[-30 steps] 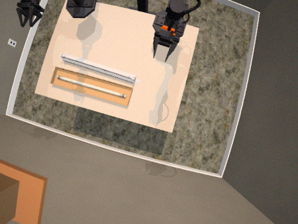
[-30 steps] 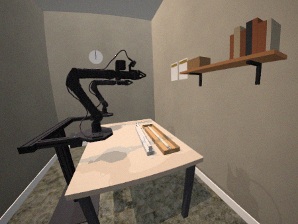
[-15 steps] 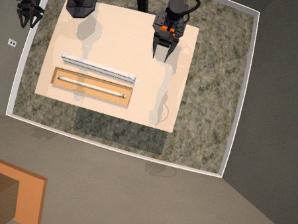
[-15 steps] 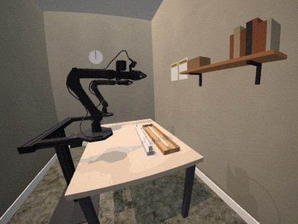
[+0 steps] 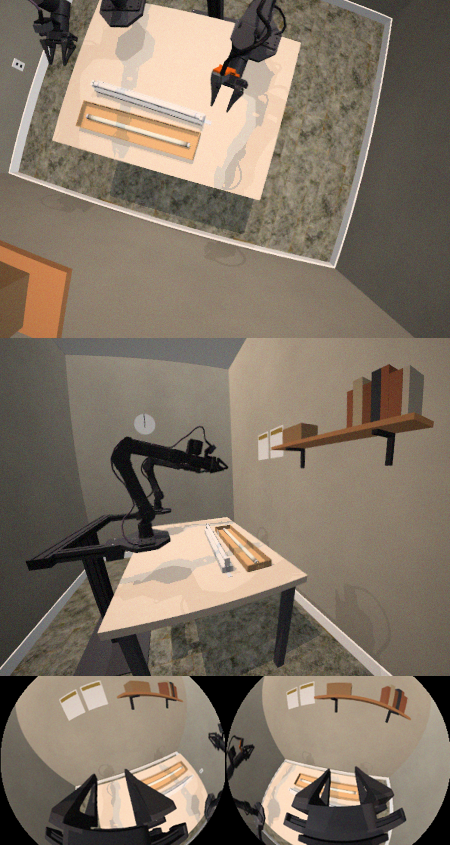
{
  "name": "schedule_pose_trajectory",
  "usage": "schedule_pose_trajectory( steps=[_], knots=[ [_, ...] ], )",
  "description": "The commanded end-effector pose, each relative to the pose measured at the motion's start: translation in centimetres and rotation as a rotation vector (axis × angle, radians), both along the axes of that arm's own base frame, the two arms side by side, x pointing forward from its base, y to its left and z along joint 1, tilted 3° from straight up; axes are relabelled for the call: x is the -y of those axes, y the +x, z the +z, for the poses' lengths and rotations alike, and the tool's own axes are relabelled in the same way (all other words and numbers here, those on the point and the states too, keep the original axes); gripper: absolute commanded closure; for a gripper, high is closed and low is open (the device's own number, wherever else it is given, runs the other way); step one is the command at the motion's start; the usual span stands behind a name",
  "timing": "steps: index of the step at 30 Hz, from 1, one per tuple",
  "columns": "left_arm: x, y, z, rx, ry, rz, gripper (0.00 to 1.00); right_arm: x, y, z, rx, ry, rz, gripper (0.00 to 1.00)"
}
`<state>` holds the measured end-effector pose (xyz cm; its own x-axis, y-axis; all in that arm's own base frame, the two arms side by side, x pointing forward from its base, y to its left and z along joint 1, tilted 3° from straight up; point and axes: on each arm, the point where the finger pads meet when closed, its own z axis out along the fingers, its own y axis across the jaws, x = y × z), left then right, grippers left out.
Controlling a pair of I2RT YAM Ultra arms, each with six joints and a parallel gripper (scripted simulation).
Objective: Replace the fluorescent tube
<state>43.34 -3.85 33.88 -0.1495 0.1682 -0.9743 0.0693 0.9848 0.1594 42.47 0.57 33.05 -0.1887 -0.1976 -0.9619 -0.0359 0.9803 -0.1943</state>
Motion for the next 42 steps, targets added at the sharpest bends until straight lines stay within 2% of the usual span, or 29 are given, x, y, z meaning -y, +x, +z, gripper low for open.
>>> schedule_pose_trajectory(
  steps=[1,3,4,6,8,9,12,15,18,20,22,26,29,35,37,38,40,42],
  knots=[
    [1.7,2.0,-0.6,0.002,0.125,-0.002,0.51,-0.5,1.3,-2.6,-0.049,-0.157,0.02,0.51],
    [1.7,2.0,-0.6,0.002,0.125,-0.002,0.51,-0.5,1.3,-2.6,-0.049,-0.157,0.02,0.51],
    [2.2,2.4,-1.5,-0.014,0.149,-0.01,0.51,-0.6,1.8,-1.9,-0.036,-0.182,0.024,0.51],
    [3.7,3.4,-3.6,-0.052,0.196,-0.037,0.51,-0.8,2.7,-3.4,-0.07,-0.23,0.041,0.51],
    [5.1,4.1,-5.8,-0.09,0.249,-0.06,0.51,-1.0,3.4,-5.6,-0.119,-0.283,0.059,0.51],
    [5.9,4.3,-7.4,-0.124,0.28,-0.077,0.51,-1.1,2.8,-9.6,-0.213,-0.311,0.081,0.51],
    [8.0,5.1,-10.2,-0.163,0.36,-0.113,0.51,-1.4,3.9,-11.3,-0.251,-0.389,0.108,0.51],
    [10.2,5.5,-13.4,-0.206,0.446,-0.152,0.51,-1.6,3.5,-15.9,-0.362,-0.468,0.157,0.51],
    [12.2,5.6,-16.8,-0.251,0.536,-0.196,0.51,-2.0,4.2,-17.8,-0.389,-0.544,0.192,0.51],
    [12.2,5.6,-16.8,-0.251,0.536,-0.196,0.51,-2.0,4.2,-17.8,-0.389,-0.544,0.192,0.51],
    [13.6,5.4,-19.1,-0.278,0.597,-0.227,0.51,-2.1,3.8,-20.4,-0.446,-0.594,0.228,0.51],
    [16.1,4.3,-24.3,-0.347,0.728,-0.302,0.51,-2.3,2.5,-25.6,-0.573,-0.689,0.317,0.51],
    [17.9,3.6,-27.4,-0.372,0.825,-0.349,0.51,-2.6,2.9,-27.5,-0.596,-0.764,0.362,0.51],
    [20.8,1.1,-34.2,-0.424,1.035,-0.455,0.51,-2.8,0.2,-34.3,-0.748,-0.908,0.514,0.51],
    [20.8,1.1,-34.2,-0.424,1.035,-0.455,0.51,-2.8,0.2,-34.3,-0.748,-0.908,0.514,0.51],
    [20.9,0.5,-35.3,-0.437,1.071,-0.471,0.51,-3.0,1.0,-33.9,-0.73,-0.934,0.522,0.51],
    [21.8,-0.7,-37.8,-0.451,1.143,-0.514,0.51,-3.1,0.7,-35.7,-0.756,-0.976,0.569,0.51],
    [22.4,-1.9,-40.0,-0.464,1.22,-0.553,0.51,-2.8,-2.2,-39.0,-0.841,-1.018,0.649,0.51]
  ],
)
